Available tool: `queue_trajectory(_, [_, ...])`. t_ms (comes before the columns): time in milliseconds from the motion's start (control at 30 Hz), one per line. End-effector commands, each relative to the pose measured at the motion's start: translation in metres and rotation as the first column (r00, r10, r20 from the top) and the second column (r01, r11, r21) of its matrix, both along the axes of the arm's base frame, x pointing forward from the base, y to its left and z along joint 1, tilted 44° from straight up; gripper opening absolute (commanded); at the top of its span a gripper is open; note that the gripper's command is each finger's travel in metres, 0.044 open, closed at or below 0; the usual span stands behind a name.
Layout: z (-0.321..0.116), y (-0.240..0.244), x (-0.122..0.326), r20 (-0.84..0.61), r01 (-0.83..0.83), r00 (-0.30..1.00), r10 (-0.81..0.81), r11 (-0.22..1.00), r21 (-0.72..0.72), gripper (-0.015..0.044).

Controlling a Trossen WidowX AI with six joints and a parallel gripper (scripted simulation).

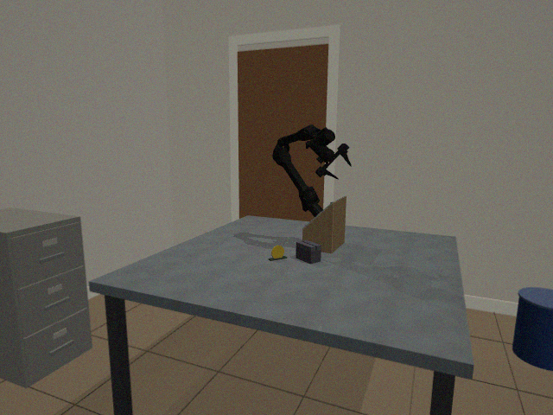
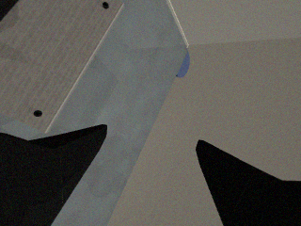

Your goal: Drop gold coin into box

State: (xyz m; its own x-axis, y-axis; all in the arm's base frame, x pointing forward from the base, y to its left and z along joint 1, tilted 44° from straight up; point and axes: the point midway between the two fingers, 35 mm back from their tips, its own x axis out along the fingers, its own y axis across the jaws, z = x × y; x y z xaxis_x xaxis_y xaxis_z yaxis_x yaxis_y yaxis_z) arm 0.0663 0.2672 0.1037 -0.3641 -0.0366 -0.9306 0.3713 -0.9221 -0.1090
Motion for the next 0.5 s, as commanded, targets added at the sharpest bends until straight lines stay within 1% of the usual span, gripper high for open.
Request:
queue_trajectory(0, [-0.001, 0.0, 0.002, 0.006, 0.019, 1.0, -0.019, 1.0, -0.008, 0.0374])
queue_trajectory(33, [-0.002, -0.002, 0.008, 0.024, 0.075, 0.997, -0.075, 0.997, -0.03, 0.0347])
queue_trajectory(67, [-0.005, -0.005, 0.018, 0.056, 0.17, 0.984, -0.167, 0.983, -0.063, 0.0321])
queue_trajectory(133, [-0.01, -0.012, 0.042, 0.145, 0.398, 0.914, -0.38, 0.909, -0.124, 0.0269])
queue_trajectory(200, [-0.015, -0.022, 0.066, 0.241, 0.608, 0.788, -0.567, 0.779, -0.155, 0.0216])
queue_trajectory(267, [-0.019, -0.034, 0.089, 0.338, 0.784, 0.614, -0.714, 0.602, -0.153, 0.0164])
queue_trajectory(333, [-0.023, -0.049, 0.112, 0.418, 0.908, 0.413, -0.809, 0.398, -0.126, 0.0161])
queue_trajectory(467, [-0.027, -0.067, 0.135, 0.485, 0.982, 0.187, -0.854, 0.172, -0.077, 0.0161])
